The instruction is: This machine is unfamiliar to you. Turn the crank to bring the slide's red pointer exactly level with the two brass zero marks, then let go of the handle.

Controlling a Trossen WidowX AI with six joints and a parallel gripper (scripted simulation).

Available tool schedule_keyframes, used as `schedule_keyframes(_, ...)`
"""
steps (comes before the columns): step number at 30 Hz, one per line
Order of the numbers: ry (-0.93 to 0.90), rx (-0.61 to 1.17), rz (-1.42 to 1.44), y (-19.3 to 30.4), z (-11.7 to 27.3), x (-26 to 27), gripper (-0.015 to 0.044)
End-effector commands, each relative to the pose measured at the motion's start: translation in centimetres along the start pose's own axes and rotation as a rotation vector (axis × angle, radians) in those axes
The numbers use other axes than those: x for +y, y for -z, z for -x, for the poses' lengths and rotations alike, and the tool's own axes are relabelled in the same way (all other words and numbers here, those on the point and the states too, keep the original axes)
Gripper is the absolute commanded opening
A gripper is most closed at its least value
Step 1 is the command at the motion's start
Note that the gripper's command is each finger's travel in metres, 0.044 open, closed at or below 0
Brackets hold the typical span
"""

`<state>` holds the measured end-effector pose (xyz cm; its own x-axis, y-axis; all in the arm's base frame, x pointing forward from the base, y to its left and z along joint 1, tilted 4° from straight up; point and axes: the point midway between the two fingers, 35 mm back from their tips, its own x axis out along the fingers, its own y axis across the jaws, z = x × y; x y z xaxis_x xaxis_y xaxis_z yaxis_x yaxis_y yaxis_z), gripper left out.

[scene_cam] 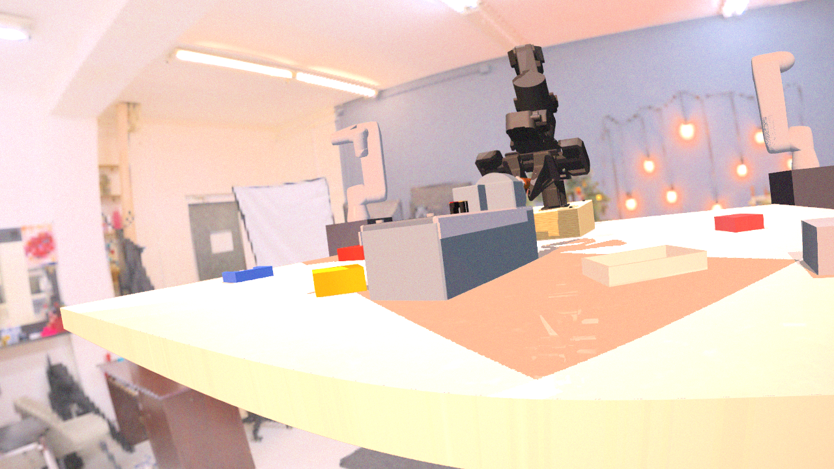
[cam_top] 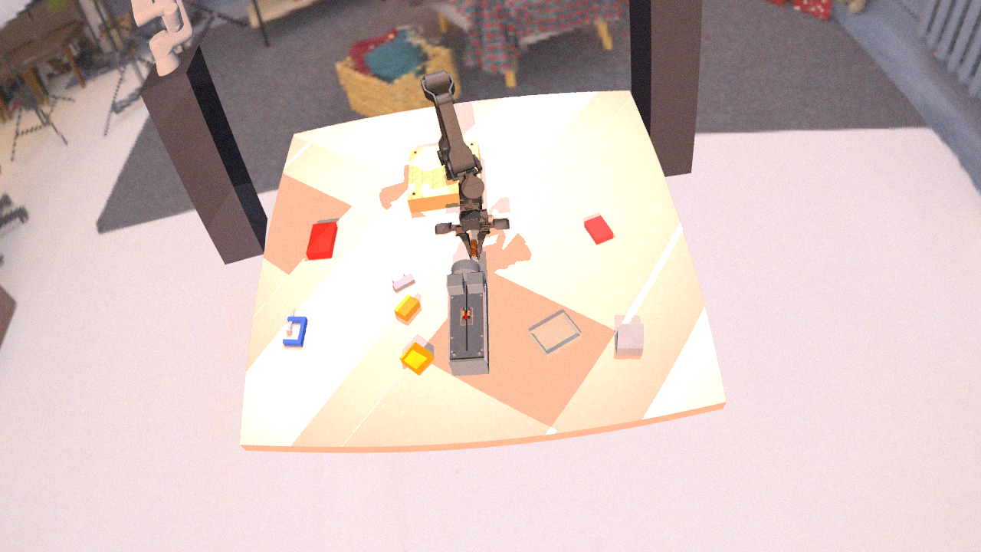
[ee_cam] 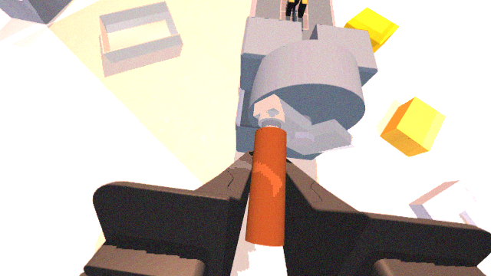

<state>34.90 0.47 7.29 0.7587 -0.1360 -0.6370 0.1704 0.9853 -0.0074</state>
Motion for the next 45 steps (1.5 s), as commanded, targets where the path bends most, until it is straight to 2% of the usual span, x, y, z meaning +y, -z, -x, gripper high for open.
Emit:
schedule_keyframes(1, -0.013, 0.008, 0.004, 0.5, -0.5, 0.6, 0.0000)
schedule_keyframes(45, -0.012, 0.008, 0.006, 3.7, -3.6, -1.7, 0.0000)
